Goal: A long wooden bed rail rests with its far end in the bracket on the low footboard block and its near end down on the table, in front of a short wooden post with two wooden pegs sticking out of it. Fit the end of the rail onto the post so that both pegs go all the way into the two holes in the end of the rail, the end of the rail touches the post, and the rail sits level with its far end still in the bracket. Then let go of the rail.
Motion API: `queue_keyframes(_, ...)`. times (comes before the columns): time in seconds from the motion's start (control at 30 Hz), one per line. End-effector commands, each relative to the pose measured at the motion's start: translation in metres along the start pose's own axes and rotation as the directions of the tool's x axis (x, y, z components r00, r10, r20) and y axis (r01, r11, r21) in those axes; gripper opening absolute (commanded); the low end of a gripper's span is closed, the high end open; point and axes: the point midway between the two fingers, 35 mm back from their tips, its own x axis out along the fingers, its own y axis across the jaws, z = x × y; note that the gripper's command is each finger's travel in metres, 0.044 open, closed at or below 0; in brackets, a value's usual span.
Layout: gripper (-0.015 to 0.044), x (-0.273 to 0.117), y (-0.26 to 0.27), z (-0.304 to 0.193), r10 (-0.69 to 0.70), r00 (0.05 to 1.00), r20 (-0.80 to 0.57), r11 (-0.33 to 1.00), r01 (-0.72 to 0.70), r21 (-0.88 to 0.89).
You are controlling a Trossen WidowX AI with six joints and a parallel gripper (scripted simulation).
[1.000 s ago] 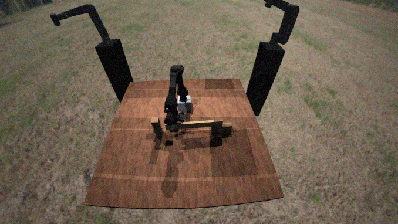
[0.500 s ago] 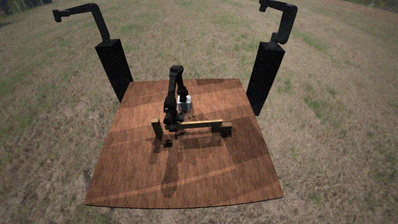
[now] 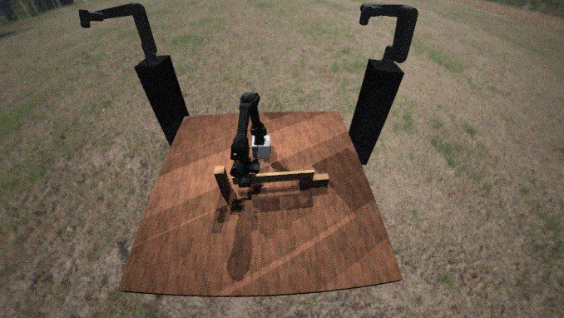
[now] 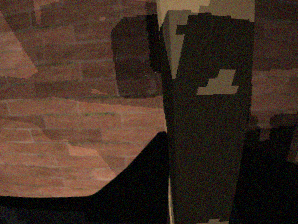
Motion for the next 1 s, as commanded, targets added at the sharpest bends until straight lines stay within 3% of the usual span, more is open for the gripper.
queue_keyframes(0.0,0.0,-0.0015,-0.0021,-0.002,-0.005,1.0,-0.002,1.0,0.005,-0.003)
queue_keyframes(0.97,0.0,-0.0012,-0.002,-0.011,-0.005,1.0,-0.003,1.0,0.005,-0.003)
